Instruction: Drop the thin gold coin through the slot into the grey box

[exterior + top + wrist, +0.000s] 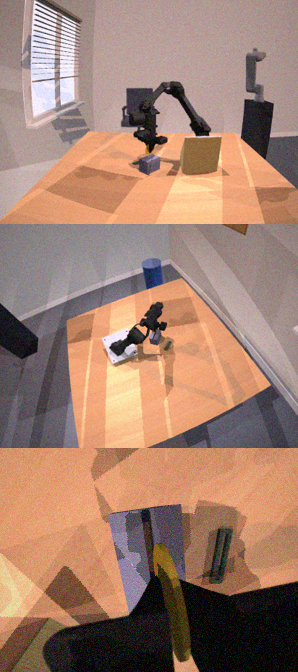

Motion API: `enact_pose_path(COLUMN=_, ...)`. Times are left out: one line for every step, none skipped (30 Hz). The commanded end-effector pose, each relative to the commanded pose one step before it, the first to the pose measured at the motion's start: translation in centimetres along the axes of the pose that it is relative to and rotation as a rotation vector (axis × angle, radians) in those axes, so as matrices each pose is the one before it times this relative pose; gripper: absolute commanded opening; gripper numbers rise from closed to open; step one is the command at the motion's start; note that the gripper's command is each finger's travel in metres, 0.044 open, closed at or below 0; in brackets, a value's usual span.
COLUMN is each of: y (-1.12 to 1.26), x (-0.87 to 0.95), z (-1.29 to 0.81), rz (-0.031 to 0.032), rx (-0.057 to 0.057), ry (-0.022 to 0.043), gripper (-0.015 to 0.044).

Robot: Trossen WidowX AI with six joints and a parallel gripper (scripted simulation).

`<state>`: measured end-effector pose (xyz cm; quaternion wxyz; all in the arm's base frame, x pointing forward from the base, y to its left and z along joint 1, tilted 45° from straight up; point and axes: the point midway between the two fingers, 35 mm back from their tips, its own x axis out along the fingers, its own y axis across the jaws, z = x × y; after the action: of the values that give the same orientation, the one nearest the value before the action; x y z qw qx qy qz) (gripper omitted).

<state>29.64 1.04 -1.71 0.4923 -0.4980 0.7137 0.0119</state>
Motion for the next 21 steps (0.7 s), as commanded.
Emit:
enact_pose_path(y=0.109, x=0.030, z=-0.004, rz=0.00134, rx=0.0023, ry=-0.00023, gripper=0.0000)
enact_pose_path(y=-0.076, x=-0.016, z=0.005, rz=-0.00062, rx=-0.0010, ry=0.00004, gripper=0.0000)
enact_pose_path(y=-0.076, x=-0.016, z=0.004, rz=-0.00062, rx=-0.0010, ry=0.00004, gripper=0.0000)
enact_pose_path(y=0.000, x=0.000, z=0.000, rz=0.00000, rx=0.0000, ry=0.00000, gripper=0.0000)
enact_pose_path(y=0.000, x=0.000, z=0.000, rz=0.00000, rx=0.0000, ry=0.00000, gripper=0.0000)
enact_pose_path(y=0.000, x=0.000, z=0.000, rz=0.00000, rx=0.0000, ry=0.00000, gripper=0.0000)
enact_pose_path(y=0.000, x=0.000, z=0.000, rz=0.00000, rx=0.0000, ry=0.00000, gripper=0.0000)
enact_pose_path(y=0.000, x=0.000, z=0.000, rz=0.00000, rx=0.0000, ry=0.00000, gripper=0.0000)
enact_pose_path(y=0.000, x=0.026, z=-0.002, rz=-0.00001, rx=0.0000, ry=0.00001, gripper=0.0000)
enact_pose_path(y=0.000, x=0.042, z=-0.003, rz=-0.00001, rx=0.0000, ry=0.00001, gripper=0.0000)
enact_pose_path(y=0.000, x=0.062, z=-0.005, rz=-0.00002, rx=0.0001, ry=0.00002, gripper=0.0000)
enact_pose_path(y=-0.001, x=0.088, z=-0.007, rz=-0.00003, rx=0.0001, ry=0.00003, gripper=0.0000)
enact_pose_path(y=0.011, x=0.077, z=-0.013, rz=-0.00002, rx=-0.0007, ry=0.00002, gripper=0.0000)
enact_pose_path(y=0.018, x=0.053, z=-0.022, rz=-0.00001, rx=-0.0012, ry=0.00002, gripper=0.0000)
enact_pose_path(y=0.020, x=0.045, z=-0.024, rz=0.00000, rx=-0.0014, ry=0.00002, gripper=0.0000)
enact_pose_path(y=0.020, x=0.044, z=-0.024, rz=0.00000, rx=-0.0012, ry=0.00002, gripper=0.0000)
enact_pose_path(y=0.016, x=0.044, z=-0.023, rz=-0.00001, rx=-0.0010, ry=0.00002, gripper=0.0000)
enact_pose_path(y=0.012, x=0.043, z=-0.022, rz=-0.00001, rx=-0.0008, ry=0.00002, gripper=0.0000)
enact_pose_path(y=0.008, x=0.042, z=-0.020, rz=-0.00001, rx=-0.0005, ry=0.00002, gripper=0.0000)
enact_pose_path(y=0.005, x=0.043, z=-0.018, rz=-0.00001, rx=-0.0003, ry=0.00002, gripper=0.0000)
enact_pose_path(y=0.002, x=0.044, z=-0.014, rz=-0.00001, rx=-0.0001, ry=0.00002, gripper=0.0000)
